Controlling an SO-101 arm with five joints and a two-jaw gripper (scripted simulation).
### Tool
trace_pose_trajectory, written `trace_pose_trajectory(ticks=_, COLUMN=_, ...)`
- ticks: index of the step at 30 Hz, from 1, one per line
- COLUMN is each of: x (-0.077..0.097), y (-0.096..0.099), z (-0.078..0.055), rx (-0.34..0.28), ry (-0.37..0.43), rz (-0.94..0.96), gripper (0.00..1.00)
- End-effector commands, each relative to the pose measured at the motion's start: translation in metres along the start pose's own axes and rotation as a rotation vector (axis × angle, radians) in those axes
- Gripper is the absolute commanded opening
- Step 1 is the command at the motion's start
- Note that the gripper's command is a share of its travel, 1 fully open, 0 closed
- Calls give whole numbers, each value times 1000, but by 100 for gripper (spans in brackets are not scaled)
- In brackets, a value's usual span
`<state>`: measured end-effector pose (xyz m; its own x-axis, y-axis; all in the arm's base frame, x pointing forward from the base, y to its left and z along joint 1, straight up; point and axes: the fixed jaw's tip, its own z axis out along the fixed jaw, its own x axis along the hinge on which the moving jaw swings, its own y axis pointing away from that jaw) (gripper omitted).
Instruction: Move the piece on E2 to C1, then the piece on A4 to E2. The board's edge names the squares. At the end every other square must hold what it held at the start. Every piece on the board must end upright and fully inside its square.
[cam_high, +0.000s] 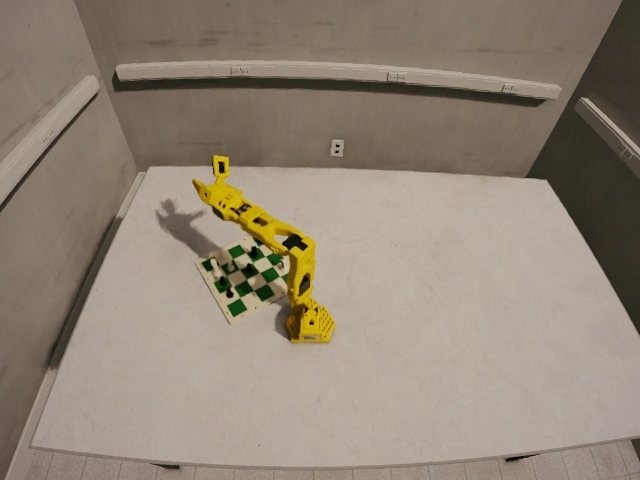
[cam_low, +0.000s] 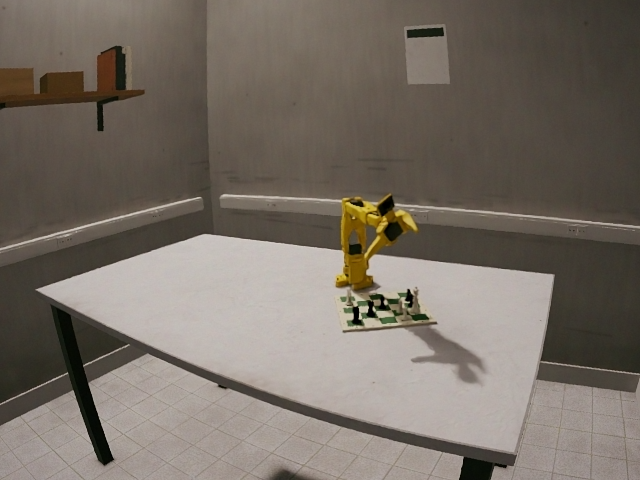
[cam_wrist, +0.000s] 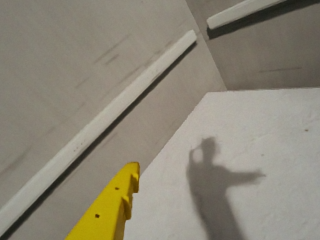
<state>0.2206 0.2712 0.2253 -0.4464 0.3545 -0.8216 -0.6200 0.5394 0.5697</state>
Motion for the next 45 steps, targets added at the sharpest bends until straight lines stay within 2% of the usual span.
trace_pose_trajectory(ticks=1, x=0, y=8, z=-20, rx=15, ry=56, rz=-58, gripper=79)
trace_pose_trajectory(ticks=2, x=0, y=8, z=-20, rx=15, ry=56, rz=-58, gripper=79)
trace_pose_trajectory(ticks=3, x=0, y=10, z=-27, rx=21, ry=76, rz=-82, gripper=77)
trace_pose_trajectory(ticks=5, x=0, y=10, z=-27, rx=21, ry=76, rz=-82, gripper=77)
trace_pose_trajectory(ticks=6, x=0, y=11, z=-35, rx=27, ry=97, rz=-106, gripper=76)
trace_pose_trajectory(ticks=9, x=0, y=11, z=-35, rx=27, ry=97, rz=-106, gripper=76)
trace_pose_trajectory(ticks=11, x=2, y=13, z=-52, rx=37, ry=139, rz=-156, gripper=72)
trace_pose_trajectory(ticks=13, x=2, y=13, z=-52, rx=37, ry=139, rz=-156, gripper=72)
trace_pose_trajectory(ticks=14, x=3, y=14, z=-61, rx=41, ry=161, rz=-182, gripper=71)
trace_pose_trajectory(ticks=15, x=3, y=14, z=-61, rx=41, ry=161, rz=-182, gripper=71)
trace_pose_trajectory(ticks=16, x=5, y=14, z=-69, rx=45, ry=183, rz=-207, gripper=69)
trace_pose_trajectory(ticks=18, x=5, y=14, z=-69, rx=45, ry=183, rz=-207, gripper=69)
trace_pose_trajectory(ticks=19, x=7, y=14, z=-78, rx=49, ry=205, rz=-233, gripper=68)
trace_pose_trajectory(ticks=20, x=7, y=14, z=-78, rx=49, ry=205, rz=-233, gripper=68)
trace_pose_trajectory(ticks=21, x=10, y=13, z=-87, rx=52, ry=227, rz=-258, gripper=66)
trace_pose_trajectory(ticks=23, x=10, y=13, z=-87, rx=52, ry=227, rz=-258, gripper=66)
trace_pose_trajectory(ticks=24, x=12, y=12, z=-96, rx=54, ry=249, rz=-283, gripper=64)
trace_pose_trajectory(ticks=26, x=12, y=12, z=-96, rx=54, ry=249, rz=-283, gripper=64)
trace_pose_trajectory(ticks=27, x=15, y=11, z=-104, rx=56, ry=271, rz=-308, gripper=63)
trace_pose_trajectory(ticks=28, x=15, y=11, z=-104, rx=56, ry=271, rz=-308, gripper=63)
trace_pose_trajectory(ticks=29, x=18, y=10, z=-113, rx=57, ry=292, rz=-333, gripper=61)
trace_pose_trajectory(ticks=31, x=18, y=10, z=-113, rx=57, ry=292, rz=-333, gripper=61)
trace_pose_trajectory(ticks=32, x=22, y=8, z=-121, rx=58, ry=313, rz=-357, gripper=60)
trace_pose_trajectory(ticks=33, x=22, y=8, z=-121, rx=58, ry=313, rz=-357, gripper=60)
trace_pose_trajectory(ticks=34, x=25, y=6, z=-129, rx=58, ry=334, rz=-380, gripper=58)
trace_pose_trajectory(ticks=35, x=25, y=6, z=-129, rx=58, ry=334, rz=-380, gripper=58)
trace_pose_trajectory(ticks=36, x=29, y=4, z=-137, rx=58, ry=355, rz=-404, gripper=57)
trace_pose_trajectory(ticks=38, x=29, y=4, z=-137, rx=58, ry=355, rz=-404, gripper=57)
trace_pose_trajectory(ticks=41, x=37, y=0, z=-151, rx=57, ry=394, rz=-447, gripper=54)
trace_pose_trajectory(ticks=43, x=37, y=0, z=-151, rx=57, ry=394, rz=-447, gripper=54)
trace_pose_trajectory(ticks=44, x=40, y=-3, z=-158, rx=56, ry=412, rz=-468, gripper=53)
trace_pose_trajectory(ticks=45, x=40, y=-3, z=-158, rx=56, ry=412, rz=-468, gripper=53)
